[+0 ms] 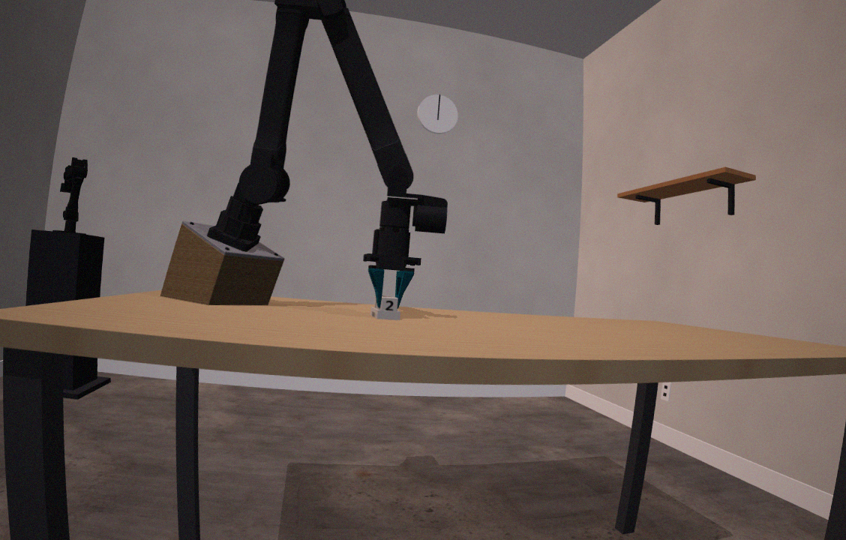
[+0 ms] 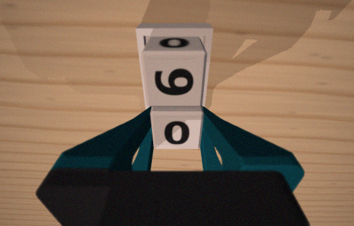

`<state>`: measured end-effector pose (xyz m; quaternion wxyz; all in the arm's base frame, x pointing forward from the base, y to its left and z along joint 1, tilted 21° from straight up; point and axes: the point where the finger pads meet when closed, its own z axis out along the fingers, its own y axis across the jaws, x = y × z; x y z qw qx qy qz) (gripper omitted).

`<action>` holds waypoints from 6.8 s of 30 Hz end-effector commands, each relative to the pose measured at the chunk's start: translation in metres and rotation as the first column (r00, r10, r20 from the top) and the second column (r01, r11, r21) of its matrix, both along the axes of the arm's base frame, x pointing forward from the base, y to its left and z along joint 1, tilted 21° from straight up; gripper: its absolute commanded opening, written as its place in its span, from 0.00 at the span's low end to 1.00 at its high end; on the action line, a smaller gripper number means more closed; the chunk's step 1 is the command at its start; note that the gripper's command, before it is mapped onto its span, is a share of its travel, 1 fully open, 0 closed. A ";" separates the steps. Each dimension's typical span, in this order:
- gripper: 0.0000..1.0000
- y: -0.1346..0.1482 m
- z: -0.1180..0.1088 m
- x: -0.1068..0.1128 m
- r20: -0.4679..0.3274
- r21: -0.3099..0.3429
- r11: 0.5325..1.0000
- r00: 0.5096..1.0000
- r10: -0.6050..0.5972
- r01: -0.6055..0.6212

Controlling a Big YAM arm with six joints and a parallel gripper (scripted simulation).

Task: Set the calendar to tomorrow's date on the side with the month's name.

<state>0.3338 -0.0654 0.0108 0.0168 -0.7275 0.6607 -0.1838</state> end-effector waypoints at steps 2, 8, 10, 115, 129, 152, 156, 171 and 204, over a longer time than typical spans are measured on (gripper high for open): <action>0.27 -0.001 0.003 0.003 0.011 -0.002 1.000 1.000 0.012 -0.012; 0.27 -0.001 0.003 0.003 0.011 -0.002 1.000 1.000 0.012 -0.012; 0.27 -0.001 0.003 0.003 0.011 -0.002 1.000 1.000 0.012 -0.012; 0.27 0.020 0.103 -0.025 -0.025 0.498 0.127 0.161 -0.987 0.858; 0.27 0.019 0.102 -0.026 -0.152 0.563 -0.253 -0.202 -0.968 0.787; 0.27 0.019 0.100 -0.028 -0.365 0.551 -0.711 -0.641 -0.676 0.437; 0.27 0.019 0.101 -0.027 -0.425 0.526 -0.798 -0.722 -0.546 0.294; 0.27 0.019 0.103 -0.026 -0.537 0.436 -0.899 -0.815 -0.219 -0.046; 0.27 0.017 0.089 -0.022 -0.553 0.405 -0.904 -0.824 -0.122 -0.138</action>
